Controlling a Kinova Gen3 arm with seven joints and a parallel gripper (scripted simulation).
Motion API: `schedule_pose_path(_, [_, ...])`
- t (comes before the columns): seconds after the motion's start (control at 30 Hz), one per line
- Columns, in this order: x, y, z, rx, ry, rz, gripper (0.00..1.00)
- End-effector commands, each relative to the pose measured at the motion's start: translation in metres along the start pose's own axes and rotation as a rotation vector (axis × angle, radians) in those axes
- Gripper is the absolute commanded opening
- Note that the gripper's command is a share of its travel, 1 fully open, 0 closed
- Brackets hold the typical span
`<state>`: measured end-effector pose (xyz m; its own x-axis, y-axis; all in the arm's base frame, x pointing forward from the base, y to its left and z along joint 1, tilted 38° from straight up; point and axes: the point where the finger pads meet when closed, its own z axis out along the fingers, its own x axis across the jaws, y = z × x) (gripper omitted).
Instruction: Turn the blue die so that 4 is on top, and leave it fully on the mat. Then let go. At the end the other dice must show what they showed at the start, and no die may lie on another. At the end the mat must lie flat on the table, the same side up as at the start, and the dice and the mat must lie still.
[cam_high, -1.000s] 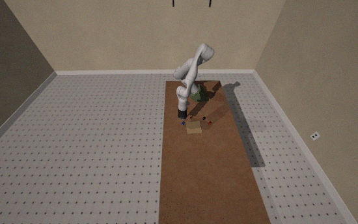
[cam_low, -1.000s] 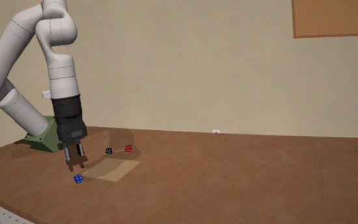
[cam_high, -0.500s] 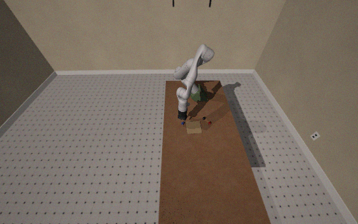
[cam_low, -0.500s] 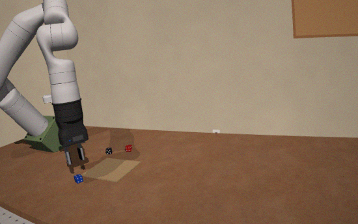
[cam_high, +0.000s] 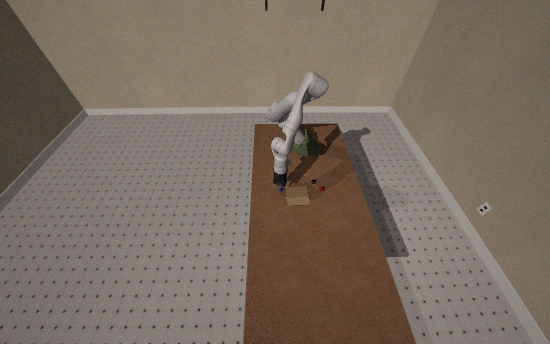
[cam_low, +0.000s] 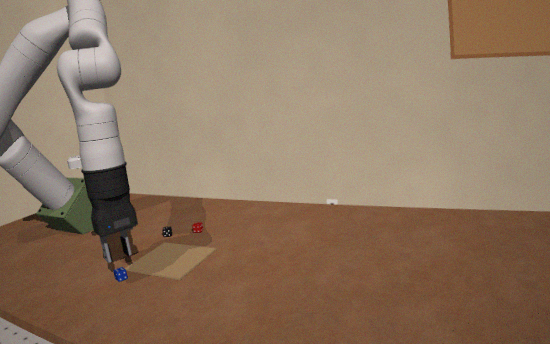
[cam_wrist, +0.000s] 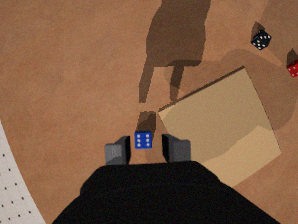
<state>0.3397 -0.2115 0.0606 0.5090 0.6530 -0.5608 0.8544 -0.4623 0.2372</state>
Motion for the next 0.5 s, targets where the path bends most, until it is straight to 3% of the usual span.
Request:
schedule_pose_path(0.0, [-0.002, -0.001, 0.005, 0.004, -0.003, 0.004, 0.70])
schedule_pose_path(0.47, [-0.003, -0.001, 0.016, 0.004, -0.003, 0.004, 0.70])
